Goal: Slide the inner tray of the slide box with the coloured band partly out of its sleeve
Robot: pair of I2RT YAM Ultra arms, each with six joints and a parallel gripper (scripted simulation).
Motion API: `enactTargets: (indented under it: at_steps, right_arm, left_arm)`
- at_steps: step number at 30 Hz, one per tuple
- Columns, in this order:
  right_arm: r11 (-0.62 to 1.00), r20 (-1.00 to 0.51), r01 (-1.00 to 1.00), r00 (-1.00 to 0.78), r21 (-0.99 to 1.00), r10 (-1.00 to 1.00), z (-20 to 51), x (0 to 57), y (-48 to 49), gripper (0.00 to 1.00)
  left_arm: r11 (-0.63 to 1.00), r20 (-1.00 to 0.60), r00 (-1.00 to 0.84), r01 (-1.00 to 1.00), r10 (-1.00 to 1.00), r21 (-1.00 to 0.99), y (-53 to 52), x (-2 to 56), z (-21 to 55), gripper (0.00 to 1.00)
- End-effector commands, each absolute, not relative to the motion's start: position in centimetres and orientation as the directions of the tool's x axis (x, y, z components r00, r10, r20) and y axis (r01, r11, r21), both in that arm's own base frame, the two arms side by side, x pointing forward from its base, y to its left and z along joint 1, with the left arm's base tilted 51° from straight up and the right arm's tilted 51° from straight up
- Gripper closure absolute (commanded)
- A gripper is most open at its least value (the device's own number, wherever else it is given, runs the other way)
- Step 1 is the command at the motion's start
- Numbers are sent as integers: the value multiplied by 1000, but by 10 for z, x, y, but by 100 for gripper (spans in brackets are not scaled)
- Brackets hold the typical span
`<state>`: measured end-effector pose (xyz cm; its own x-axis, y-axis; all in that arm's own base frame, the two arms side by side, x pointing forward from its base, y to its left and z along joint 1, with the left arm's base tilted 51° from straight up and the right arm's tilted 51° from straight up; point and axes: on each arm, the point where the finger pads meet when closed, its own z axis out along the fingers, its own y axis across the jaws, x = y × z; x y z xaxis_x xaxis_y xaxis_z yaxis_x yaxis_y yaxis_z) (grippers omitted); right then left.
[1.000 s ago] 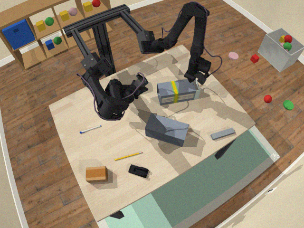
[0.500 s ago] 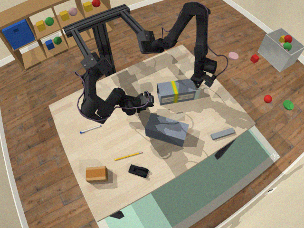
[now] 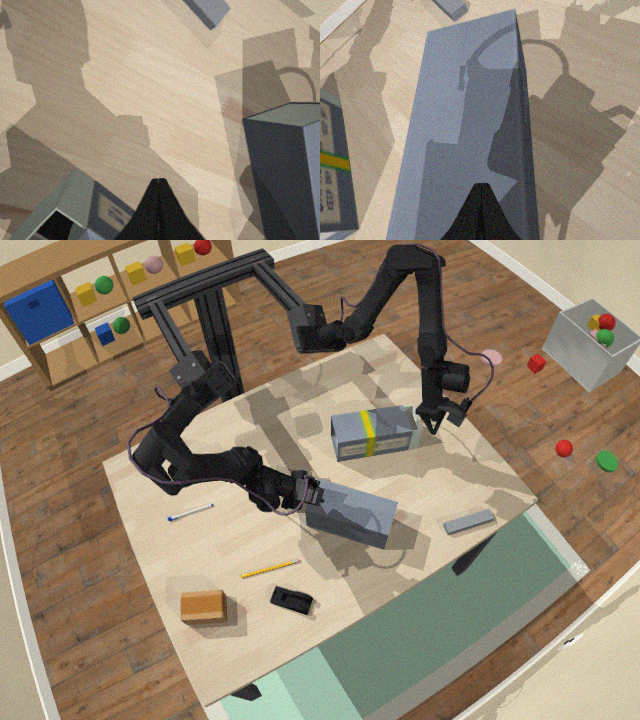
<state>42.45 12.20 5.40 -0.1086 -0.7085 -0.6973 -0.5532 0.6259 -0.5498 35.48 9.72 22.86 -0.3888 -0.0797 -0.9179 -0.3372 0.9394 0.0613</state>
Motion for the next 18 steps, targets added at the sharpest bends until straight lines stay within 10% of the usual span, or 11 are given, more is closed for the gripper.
enactTargets:
  at_steps: [1, 18]
  right_arm:
    - [731, -770, -497, -179, -466, -613, 99, 440, 116, 99]
    - [960, -956, -183, -168, -210, -242, 285, 440, 51, 99]
  left_arm:
    - [966, -958, -286, -255, -35, 41, 75, 369, 275, 99]
    - [997, -997, -75, -82, 6, 13, 25, 379, 370, 99]
